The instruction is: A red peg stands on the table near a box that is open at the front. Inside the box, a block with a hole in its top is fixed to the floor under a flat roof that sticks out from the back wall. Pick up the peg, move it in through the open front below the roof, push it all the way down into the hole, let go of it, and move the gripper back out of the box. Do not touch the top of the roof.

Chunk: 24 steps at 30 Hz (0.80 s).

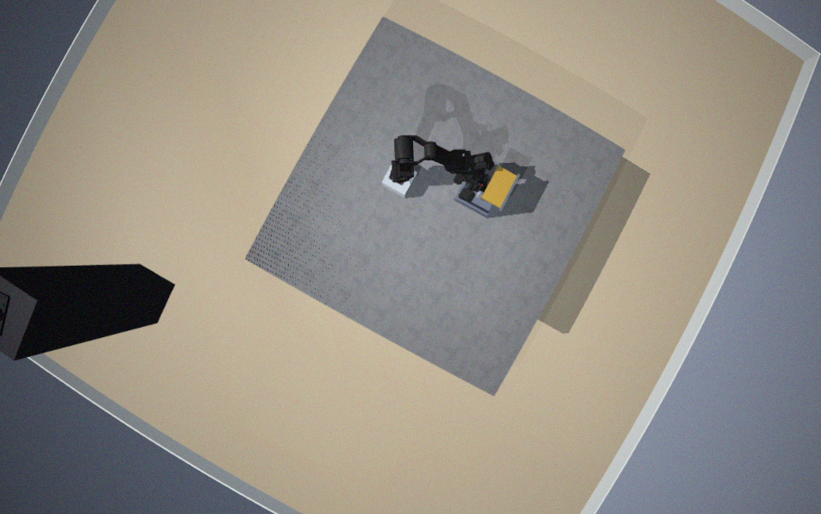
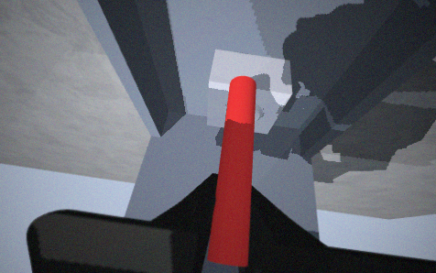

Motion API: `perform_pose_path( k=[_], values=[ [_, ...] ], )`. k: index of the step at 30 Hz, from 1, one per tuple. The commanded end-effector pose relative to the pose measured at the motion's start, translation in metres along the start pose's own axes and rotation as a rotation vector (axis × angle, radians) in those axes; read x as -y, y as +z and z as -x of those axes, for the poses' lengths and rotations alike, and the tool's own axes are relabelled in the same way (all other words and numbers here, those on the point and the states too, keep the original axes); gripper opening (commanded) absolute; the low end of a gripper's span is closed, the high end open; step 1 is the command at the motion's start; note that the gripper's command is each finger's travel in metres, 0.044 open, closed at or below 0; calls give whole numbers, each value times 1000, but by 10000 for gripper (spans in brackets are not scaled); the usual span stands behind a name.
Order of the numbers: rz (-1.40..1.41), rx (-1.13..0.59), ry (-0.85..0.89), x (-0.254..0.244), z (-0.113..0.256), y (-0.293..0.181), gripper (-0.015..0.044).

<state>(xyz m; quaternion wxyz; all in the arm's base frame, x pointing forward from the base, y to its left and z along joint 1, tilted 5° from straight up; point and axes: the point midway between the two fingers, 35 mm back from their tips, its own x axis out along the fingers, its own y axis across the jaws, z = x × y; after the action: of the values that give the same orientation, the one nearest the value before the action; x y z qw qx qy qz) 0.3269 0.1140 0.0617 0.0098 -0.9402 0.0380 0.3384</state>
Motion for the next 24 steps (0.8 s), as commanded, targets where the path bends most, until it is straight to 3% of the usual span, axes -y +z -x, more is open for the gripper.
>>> perform_pose_path(
  k=[1, 24],
  values=[
    [0, -7, -7, 1, -1, -4, 0],
    [0, -7, -7, -3, -6, -9, 0]
  ],
)
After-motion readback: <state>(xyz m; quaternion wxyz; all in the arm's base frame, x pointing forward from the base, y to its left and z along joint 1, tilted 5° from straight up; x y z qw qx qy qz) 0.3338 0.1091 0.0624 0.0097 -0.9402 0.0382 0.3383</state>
